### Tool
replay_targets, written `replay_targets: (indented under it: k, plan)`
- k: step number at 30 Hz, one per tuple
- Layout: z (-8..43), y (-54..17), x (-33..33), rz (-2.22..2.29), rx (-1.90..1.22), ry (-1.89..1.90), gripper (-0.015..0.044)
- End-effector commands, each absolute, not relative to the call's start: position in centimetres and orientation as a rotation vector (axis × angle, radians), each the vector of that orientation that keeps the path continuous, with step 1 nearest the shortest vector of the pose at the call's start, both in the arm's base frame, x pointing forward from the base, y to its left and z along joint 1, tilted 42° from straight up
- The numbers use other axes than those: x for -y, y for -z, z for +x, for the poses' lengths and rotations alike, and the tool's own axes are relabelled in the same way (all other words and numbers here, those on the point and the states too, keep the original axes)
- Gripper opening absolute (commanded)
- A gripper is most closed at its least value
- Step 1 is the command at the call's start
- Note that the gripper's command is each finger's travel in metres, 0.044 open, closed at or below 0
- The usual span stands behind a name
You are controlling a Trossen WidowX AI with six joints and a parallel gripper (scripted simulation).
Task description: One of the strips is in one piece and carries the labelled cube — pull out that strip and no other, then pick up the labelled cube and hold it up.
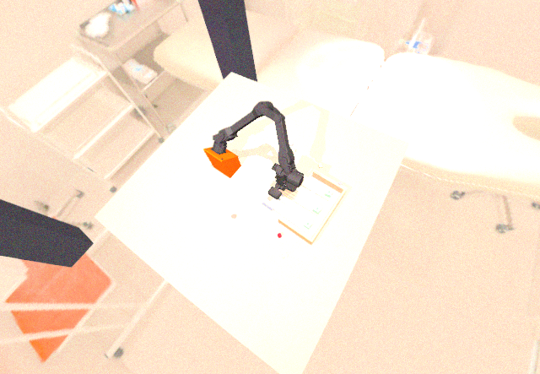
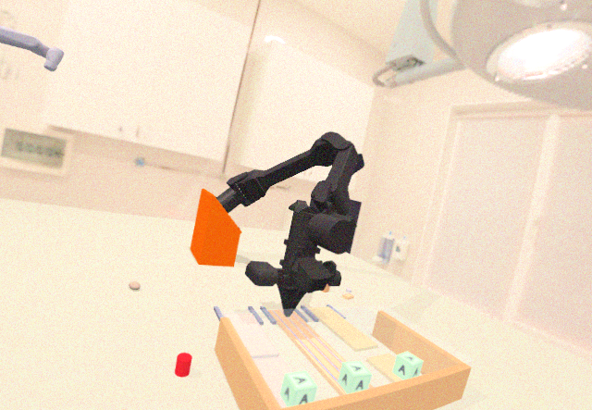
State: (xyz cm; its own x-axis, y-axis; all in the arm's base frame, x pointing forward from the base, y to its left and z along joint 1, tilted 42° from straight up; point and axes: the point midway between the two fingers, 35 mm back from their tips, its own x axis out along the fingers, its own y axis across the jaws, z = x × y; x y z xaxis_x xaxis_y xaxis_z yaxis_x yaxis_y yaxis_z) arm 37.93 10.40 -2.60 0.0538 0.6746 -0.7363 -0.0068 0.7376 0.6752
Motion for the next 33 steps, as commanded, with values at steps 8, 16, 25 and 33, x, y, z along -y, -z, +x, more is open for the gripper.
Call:
replay_targets:
  k: [8,16,25,33]
  plan:
    - [35.8,3.0,-10.7,0.589,-1.455,-0.563,0.0]
    - [34.6,3.1,-10.8,0.59,-1.456,-0.563,0.0]
    - [33.2,3.2,-10.9,0.59,-1.457,-0.563,0.0]
    - [32.0,3.2,-11.0,0.59,-1.458,-0.563,0.0]
